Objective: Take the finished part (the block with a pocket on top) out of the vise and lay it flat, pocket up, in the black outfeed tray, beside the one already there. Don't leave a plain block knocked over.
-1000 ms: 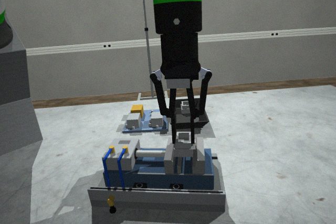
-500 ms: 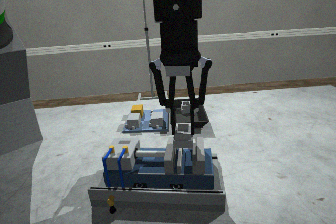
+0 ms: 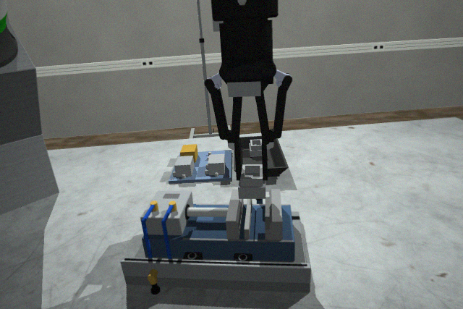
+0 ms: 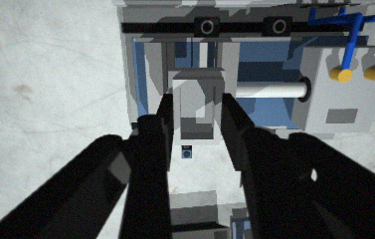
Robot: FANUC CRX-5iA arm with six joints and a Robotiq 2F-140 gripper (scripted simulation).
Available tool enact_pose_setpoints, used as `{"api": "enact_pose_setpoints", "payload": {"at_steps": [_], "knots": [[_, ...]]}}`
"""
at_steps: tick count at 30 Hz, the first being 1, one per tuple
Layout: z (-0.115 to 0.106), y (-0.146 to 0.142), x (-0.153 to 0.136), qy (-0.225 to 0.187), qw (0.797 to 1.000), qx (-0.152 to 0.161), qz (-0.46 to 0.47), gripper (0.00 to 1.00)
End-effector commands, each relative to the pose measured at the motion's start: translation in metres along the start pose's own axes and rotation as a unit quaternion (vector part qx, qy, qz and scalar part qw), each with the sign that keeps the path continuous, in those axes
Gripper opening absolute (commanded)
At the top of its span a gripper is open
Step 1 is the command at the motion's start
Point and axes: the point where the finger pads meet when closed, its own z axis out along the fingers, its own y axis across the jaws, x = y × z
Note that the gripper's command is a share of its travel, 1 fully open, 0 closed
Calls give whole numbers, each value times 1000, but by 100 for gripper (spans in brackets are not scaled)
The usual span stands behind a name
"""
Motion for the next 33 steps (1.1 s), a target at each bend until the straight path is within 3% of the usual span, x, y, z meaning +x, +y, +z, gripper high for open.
{"api": "enact_pose_setpoints", "payload": {"at_steps": [1, 6, 9, 20, 22, 24, 33], "knots": [[-1, -1, 0, 0, 1000, 1, 0, 10], [0, -1, -3, 0, 1000, 0, 0, 10], [1, -6, -21, -2, 1000, -1, -3, 10], [7, -20, -140, -7, 1000, -8, -22, 10], [7, -20, -140, -7, 1000, -8, -22, 10], [7, -19, -177, -6, 1000, -8, -29, 10], [3, -9, -267, -3, 999, -4, -44, 10]]}}
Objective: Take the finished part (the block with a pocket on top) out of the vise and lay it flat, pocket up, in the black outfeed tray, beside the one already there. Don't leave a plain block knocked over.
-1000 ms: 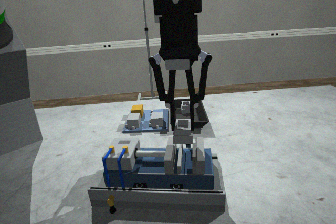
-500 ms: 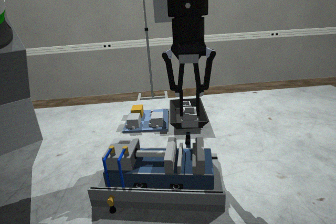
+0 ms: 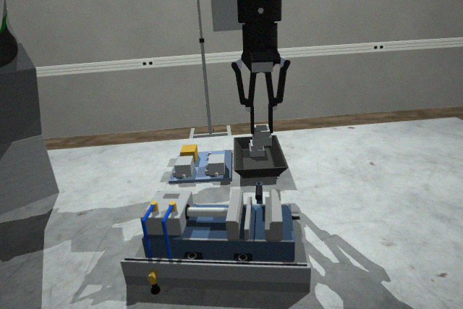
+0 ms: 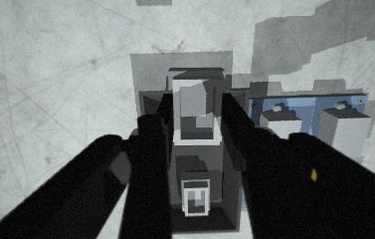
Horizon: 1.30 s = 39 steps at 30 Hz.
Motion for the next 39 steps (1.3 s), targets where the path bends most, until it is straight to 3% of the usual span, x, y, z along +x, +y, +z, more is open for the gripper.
{"api": "enact_pose_setpoints", "payload": {"at_steps": [1, 4, 9, 39], "knots": [[-2, 1, -42, 3, 1000, 3, -6, 10], [-3, 5, -68, 5, 1000, 6, -10, 10], [-4, 6, -76, 6, 1000, 7, -12, 10], [-4, 7, -76, 6, 1000, 7, -12, 10]]}}
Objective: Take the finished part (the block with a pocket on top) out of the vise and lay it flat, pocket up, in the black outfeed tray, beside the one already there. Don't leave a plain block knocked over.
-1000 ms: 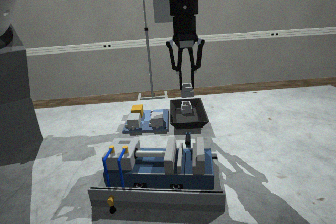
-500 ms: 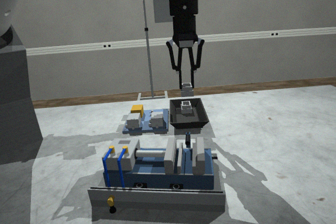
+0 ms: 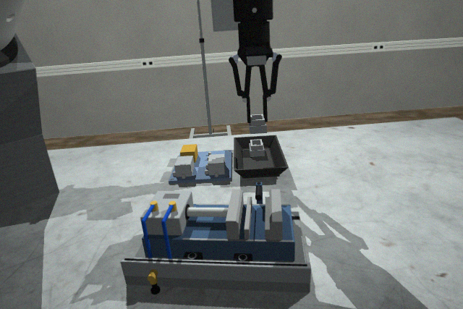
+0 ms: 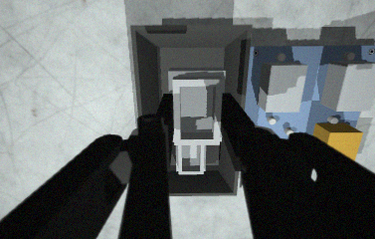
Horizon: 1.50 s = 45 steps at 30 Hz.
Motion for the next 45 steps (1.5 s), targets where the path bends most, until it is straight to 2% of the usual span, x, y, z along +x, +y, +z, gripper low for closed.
{"api": "enact_pose_setpoints", "payload": {"at_steps": [1, 24, 45], "knots": [[-1, -1, 0, 0, 1000, 1, 0, 10], [3, -1, 0, 0, 1000, 1, 0, 10], [30, -1, -1, 0, 1000, 1, 0, 10]]}}
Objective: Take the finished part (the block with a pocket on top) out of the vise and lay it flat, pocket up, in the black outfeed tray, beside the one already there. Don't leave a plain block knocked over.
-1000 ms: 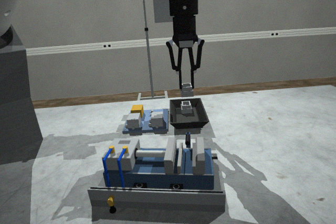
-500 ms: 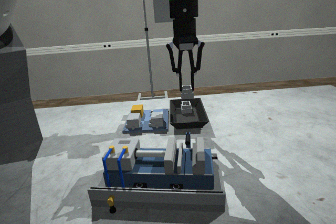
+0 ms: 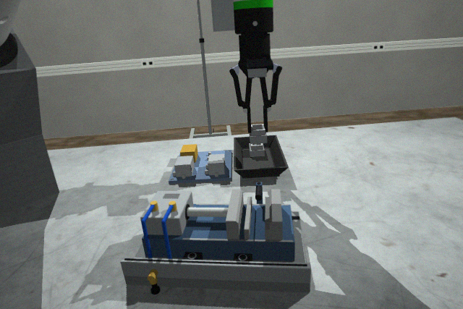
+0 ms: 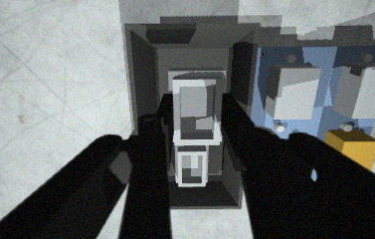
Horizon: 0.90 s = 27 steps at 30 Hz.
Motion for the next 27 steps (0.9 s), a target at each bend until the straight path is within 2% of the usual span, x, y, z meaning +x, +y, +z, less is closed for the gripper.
{"api": "enact_pose_setpoints", "payload": {"at_steps": [1, 27], "knots": [[4, -1, 0, 0, 1000, 1, 0, 10], [48, -2, -1, 0, 1000, 1, 0, 10]]}}
